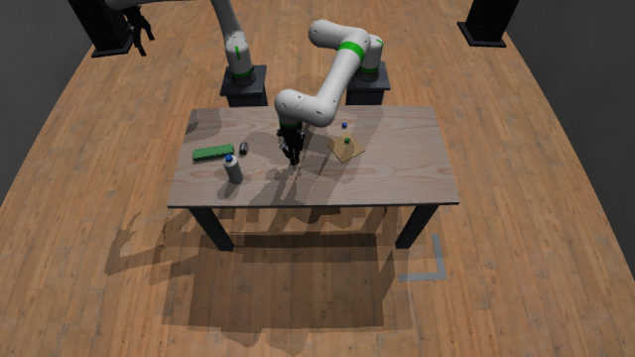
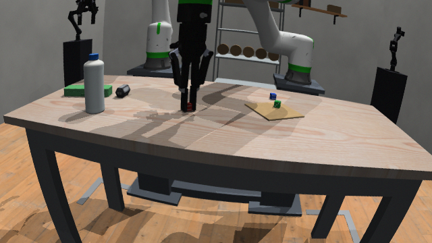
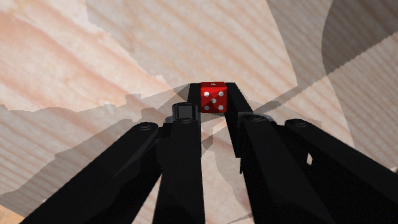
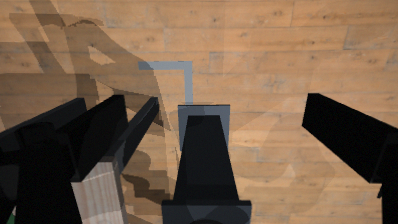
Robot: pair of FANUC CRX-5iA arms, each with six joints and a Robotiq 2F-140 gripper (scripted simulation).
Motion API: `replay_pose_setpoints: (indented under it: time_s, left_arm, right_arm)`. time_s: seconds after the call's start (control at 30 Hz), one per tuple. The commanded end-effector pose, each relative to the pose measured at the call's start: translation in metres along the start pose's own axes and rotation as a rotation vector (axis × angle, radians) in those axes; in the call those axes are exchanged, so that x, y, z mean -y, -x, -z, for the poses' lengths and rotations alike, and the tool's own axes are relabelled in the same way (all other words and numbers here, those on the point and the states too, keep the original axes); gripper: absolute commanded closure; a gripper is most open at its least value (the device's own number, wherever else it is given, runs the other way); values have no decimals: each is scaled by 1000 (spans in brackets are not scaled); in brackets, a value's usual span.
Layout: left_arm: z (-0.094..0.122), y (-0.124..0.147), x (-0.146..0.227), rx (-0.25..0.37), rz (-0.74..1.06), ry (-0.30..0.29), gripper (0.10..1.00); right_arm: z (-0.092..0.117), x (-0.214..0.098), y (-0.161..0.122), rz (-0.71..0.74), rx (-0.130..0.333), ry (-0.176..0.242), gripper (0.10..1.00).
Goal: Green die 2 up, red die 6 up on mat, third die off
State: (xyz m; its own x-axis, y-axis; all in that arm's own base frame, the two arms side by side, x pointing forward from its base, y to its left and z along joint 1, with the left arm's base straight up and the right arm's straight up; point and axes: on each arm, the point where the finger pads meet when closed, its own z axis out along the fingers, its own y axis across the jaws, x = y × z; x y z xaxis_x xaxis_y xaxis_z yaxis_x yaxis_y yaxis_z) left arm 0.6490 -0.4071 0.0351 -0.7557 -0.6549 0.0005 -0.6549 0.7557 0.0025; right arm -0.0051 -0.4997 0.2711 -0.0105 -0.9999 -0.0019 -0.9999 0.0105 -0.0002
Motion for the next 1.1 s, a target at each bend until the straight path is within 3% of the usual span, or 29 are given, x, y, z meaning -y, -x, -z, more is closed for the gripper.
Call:
replay_pose_setpoints:
  time_s: [0.0,0.23,0.43,0.5,0.73,1.07]
  left_arm:
    - [2,0,1,1,0,-3,914]
    - [11,0,1,1,0,-3,914]
    - [53,0,1,1,0,-3,914]
    - [53,0,1,1,0,-3,914]
    - [94,0,0,1,0,-3,914]
    - [102,0,0,1,0,-3,914]
  right_arm:
    - [1,0,0,0,-2,0,98]
    - [1,0,0,0,-2,0,98]
    - [1,0,0,0,-2,0,98]
    - [1,0,0,0,-2,0,98]
    - [1,0,0,0,-2,0,98]
    - [1,0,0,0,-2,0,98]
